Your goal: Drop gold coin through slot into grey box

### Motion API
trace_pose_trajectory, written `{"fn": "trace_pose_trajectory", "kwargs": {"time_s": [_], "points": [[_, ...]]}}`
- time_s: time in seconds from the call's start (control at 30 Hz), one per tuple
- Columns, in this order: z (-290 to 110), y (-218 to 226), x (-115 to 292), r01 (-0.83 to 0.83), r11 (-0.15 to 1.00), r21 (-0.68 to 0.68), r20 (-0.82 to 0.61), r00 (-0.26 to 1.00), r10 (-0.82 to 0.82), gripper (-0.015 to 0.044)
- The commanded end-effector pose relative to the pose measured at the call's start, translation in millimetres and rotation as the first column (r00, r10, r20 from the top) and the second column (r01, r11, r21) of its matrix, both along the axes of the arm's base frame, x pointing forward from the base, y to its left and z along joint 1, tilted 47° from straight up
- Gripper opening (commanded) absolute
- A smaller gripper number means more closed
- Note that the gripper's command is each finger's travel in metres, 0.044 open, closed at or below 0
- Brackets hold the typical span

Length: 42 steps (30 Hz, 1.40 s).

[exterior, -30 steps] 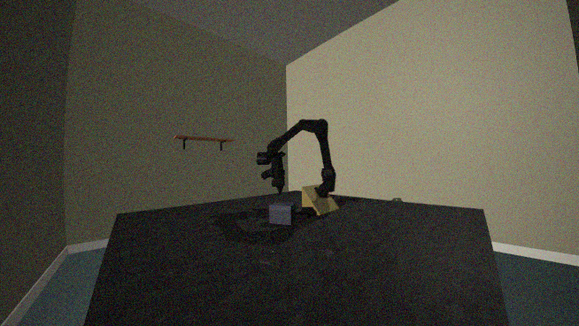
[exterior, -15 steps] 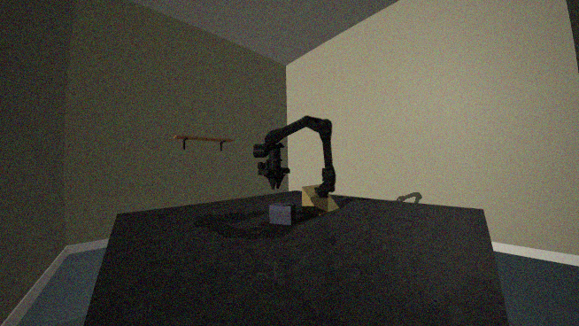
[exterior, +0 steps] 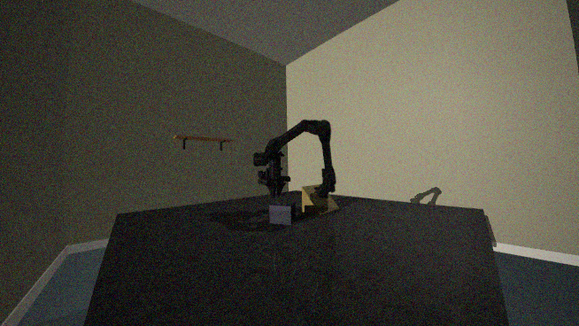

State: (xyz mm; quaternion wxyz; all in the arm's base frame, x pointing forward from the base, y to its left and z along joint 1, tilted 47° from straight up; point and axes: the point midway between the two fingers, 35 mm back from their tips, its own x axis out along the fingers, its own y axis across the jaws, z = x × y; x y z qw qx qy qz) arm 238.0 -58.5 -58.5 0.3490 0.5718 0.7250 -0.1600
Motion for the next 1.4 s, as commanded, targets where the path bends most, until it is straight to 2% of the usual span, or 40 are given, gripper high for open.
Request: {"fn": "trace_pose_trajectory", "kwargs": {"time_s": [0.0, 1.33, 1.37], "points": [[-3.6, 6.0, -0.9, 0.004, 1.0, 0.003, -0.003, 1.0, -0.004, 0.0161], [-46.0, 50.9, -7.6, 0.004, 1.0, 0.005, -0.002, 1.0, -0.004, 0.0161], [-46.0, 50.9, -7.6, 0.004, 1.0, 0.005, -0.002, 1.0, -0.004, 0.0134]]}}
